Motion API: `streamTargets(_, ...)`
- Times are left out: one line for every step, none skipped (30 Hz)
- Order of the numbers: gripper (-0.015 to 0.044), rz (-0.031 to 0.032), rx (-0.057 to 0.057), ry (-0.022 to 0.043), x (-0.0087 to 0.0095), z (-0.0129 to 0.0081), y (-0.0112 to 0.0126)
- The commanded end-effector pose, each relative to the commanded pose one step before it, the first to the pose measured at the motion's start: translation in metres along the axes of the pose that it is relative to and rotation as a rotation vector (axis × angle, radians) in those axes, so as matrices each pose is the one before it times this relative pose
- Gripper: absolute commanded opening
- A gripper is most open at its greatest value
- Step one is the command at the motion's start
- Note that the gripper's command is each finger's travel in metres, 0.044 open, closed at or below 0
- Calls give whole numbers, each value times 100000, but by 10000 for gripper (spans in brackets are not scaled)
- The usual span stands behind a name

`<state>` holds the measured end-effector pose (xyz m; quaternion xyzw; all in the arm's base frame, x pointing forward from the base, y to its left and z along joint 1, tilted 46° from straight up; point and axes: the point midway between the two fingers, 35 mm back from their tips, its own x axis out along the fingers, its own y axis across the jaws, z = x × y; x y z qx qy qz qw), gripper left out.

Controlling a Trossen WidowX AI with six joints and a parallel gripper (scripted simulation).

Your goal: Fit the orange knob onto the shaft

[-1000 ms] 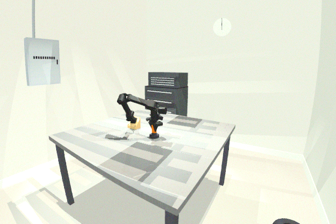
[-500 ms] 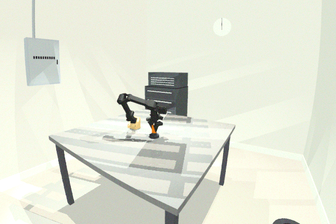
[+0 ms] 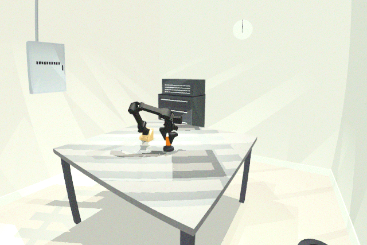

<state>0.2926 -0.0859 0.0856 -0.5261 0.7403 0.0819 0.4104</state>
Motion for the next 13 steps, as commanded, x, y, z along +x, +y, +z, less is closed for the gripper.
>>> streamTargets(440,-811,303,-1543,-3879,535,-298)
streamTargets(440,41,-30,20,-1409,-7,45)
streamTargets(440,12,-14,115,-1404,-64,97)
streamTargets(440,-15,1,156,-1102,-92,110)
streamTargets(440,-21,6,121,-660,-74,80)
streamTargets(440,-9,3,45,-220,-28,29)
streamTargets(440,-8,9,-3,-1,65,-206)
streamTargets(440,-7,7,-2,0,49,-155)
streamTargets(440,0,0,0,0,0,0)
streamTargets(440,0,0,0,0,0,0)
streamTargets(440,0,0,0,0,0,0)
streamTargets(440,0,0,0,0,0,0)
streamTargets(440,0,0,0,0,0,0)
